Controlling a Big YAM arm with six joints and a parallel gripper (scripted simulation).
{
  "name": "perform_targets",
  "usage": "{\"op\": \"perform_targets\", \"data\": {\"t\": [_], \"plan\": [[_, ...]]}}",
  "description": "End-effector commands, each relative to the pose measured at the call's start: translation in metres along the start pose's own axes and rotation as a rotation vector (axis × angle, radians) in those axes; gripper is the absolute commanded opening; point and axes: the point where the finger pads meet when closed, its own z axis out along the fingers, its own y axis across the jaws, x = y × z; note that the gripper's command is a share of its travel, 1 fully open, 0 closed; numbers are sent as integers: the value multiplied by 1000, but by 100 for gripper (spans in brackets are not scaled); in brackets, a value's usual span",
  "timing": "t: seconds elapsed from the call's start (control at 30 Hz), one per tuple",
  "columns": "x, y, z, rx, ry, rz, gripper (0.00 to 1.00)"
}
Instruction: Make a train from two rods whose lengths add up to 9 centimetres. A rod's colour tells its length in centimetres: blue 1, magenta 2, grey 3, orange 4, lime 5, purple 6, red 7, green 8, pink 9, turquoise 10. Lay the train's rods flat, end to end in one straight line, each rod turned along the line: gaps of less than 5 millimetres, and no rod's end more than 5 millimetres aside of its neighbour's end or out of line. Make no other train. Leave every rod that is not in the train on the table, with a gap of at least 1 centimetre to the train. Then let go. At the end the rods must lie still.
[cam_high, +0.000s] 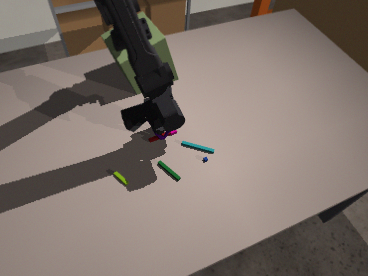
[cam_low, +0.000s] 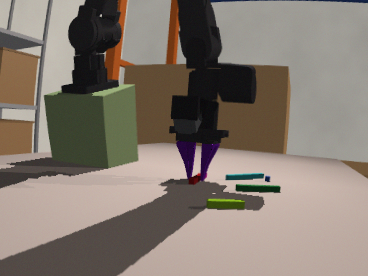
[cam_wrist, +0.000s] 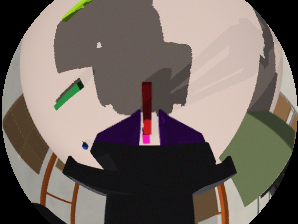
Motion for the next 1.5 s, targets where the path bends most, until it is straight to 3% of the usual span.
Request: {"op": "perform_targets", "data": {"t": [0.0, 0.47, 0.5, 1.47], "plan": [[-6, 19, -5, -46, -5, 9, 23], [-6, 19, -5, -46, -5, 9, 23], [-6, 19, -5, -46, -5, 9, 4], [-6, 19, -5, -46, -5, 9, 4]]}}
